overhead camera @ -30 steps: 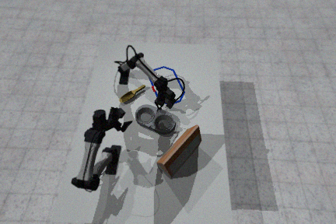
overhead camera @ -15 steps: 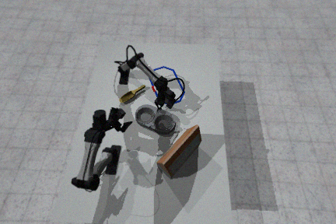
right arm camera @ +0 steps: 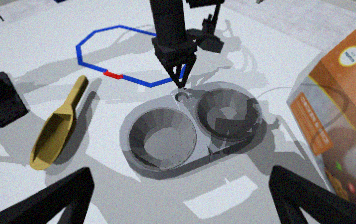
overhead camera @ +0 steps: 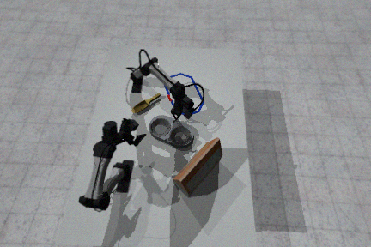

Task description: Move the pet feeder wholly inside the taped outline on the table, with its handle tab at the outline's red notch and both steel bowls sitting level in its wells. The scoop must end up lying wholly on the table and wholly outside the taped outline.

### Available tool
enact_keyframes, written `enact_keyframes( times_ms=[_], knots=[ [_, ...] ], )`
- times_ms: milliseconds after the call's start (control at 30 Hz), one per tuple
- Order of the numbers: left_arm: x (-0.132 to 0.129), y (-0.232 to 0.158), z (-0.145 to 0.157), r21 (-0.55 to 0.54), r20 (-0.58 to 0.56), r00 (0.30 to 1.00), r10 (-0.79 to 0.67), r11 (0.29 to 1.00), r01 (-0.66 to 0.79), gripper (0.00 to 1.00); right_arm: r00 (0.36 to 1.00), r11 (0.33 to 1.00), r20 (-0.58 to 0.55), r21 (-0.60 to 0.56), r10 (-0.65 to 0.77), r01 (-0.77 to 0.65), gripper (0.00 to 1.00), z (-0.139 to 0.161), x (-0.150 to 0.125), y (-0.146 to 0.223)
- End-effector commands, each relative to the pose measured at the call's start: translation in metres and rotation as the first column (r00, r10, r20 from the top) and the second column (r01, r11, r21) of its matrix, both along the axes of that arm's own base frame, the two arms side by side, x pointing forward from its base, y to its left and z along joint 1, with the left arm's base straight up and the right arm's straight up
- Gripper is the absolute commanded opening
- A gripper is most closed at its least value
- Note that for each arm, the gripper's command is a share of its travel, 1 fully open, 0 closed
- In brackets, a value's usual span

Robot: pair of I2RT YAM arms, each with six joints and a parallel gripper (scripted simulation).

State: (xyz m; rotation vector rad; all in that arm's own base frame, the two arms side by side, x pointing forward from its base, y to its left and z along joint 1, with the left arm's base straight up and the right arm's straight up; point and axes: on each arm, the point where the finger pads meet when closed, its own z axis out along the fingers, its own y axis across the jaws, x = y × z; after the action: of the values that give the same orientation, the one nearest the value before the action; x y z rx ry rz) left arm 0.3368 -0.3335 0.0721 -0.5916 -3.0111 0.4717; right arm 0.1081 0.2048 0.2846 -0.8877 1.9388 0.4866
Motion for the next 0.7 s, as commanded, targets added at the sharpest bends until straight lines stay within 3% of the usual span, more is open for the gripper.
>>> enact_keyframes(
  times_ms=[0,667],
  knots=[
    [0.003,0.003,-0.007,0.015,-0.019,1.0,0.003,1.0,-0.002,0.37,1.0,1.0,0.003,0.0,-0.002,0.002,1.0,0.0,0.0,0.001],
    [-0.008,0.001,-0.041,0.026,-0.034,0.999,0.005,1.0,-0.004,0.37,1.0,1.0,0.003,0.0,-0.002,0.002,1.0,0.0,0.0,0.001]
  ],
)
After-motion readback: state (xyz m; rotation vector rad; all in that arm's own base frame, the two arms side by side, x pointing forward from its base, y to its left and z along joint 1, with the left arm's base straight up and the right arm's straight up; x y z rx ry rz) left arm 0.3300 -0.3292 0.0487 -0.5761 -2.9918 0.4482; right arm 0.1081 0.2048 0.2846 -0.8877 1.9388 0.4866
